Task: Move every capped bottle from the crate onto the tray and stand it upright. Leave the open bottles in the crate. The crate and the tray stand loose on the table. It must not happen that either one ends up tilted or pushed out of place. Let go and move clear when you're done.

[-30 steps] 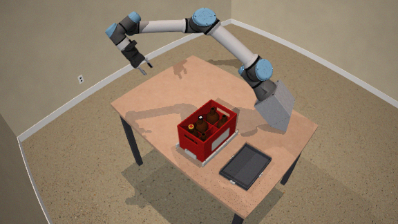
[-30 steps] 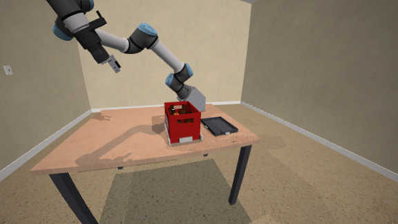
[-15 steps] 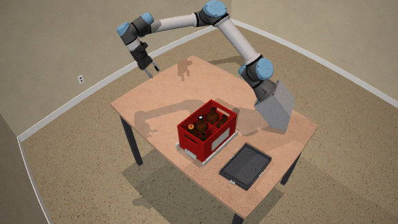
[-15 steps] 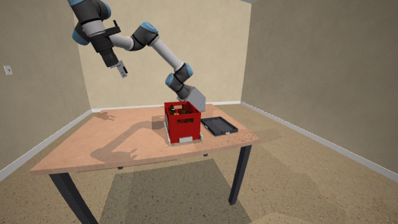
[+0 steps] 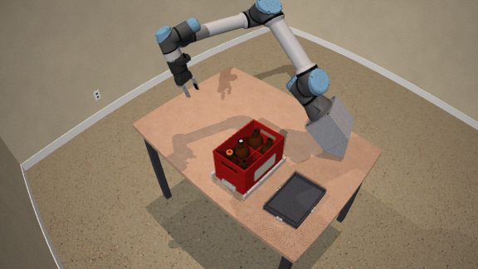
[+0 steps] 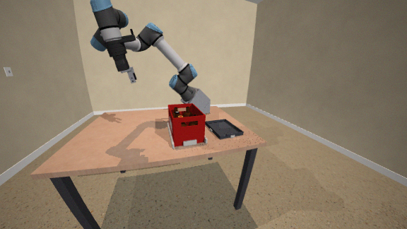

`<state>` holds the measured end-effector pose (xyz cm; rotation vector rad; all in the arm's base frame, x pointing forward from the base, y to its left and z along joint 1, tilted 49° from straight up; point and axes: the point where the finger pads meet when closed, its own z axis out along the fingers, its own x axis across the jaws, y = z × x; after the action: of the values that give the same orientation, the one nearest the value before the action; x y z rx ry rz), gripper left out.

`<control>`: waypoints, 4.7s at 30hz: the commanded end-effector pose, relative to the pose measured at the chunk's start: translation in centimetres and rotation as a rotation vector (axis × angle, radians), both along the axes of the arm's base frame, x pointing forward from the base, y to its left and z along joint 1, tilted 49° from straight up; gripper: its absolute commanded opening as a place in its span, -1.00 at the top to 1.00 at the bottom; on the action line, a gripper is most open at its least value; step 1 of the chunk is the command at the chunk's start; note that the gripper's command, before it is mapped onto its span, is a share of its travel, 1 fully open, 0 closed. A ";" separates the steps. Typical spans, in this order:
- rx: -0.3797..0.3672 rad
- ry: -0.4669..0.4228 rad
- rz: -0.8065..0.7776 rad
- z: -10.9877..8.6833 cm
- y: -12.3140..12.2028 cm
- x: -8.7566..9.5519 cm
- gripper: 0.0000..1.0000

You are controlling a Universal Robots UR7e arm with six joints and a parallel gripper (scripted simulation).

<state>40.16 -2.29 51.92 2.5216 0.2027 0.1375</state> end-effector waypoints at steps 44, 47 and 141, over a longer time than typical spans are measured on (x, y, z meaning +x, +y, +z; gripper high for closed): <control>-0.186 -0.184 0.048 -10.9 -1.3 -3.6 -1.00; -0.189 -0.188 0.050 -11.9 -1.4 -3.8 -1.00; -0.191 -0.191 0.052 -26.0 2.0 -2.6 -1.00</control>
<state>37.54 -0.37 25.85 2.2979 0.1945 0.3591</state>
